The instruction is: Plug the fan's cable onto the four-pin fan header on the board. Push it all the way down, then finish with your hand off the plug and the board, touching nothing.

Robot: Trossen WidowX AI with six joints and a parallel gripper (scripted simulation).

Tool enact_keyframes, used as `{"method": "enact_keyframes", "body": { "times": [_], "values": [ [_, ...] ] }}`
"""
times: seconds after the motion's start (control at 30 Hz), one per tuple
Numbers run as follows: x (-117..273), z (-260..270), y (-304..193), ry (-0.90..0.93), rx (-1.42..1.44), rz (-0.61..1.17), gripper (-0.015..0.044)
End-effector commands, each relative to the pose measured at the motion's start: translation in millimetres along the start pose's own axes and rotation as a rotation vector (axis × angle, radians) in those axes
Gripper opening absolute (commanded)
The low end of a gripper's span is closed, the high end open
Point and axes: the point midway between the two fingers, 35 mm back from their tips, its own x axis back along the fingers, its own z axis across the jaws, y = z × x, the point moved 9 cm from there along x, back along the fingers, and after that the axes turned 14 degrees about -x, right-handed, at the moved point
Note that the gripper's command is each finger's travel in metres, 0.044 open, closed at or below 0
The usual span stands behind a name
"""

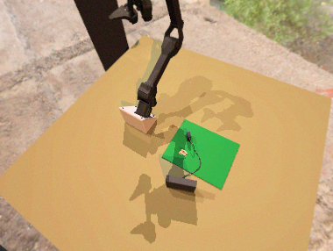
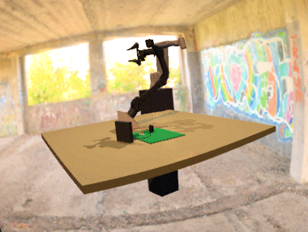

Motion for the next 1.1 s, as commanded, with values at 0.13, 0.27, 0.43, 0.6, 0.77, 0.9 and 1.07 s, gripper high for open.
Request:
{"method": "enact_keyframes", "body": {
  "times": [0.13, 0.27, 0.43, 0.6, 0.77, 0.9, 1.07],
  "values": [
    [-46, -5, 98, 0.103, 0.485, -0.411, 0.044],
    [-56, 4, 146, 0.143, 0.701, -0.594, 0.044],
    [-62, 26, 205, 0.194, 0.964, -0.824, 0.044],
    [-59, 61, 260, 0.254, 1.216, -1.059, 0.044],
    [-51, 107, 307, 0.331, 1.452, -1.301, 0.044],
    [-41, 152, 337, 0.411, 1.618, -1.497, 0.044],
    [-30, 198, 356, 0.505, 1.75, -1.68, 0.044]
  ]
}}
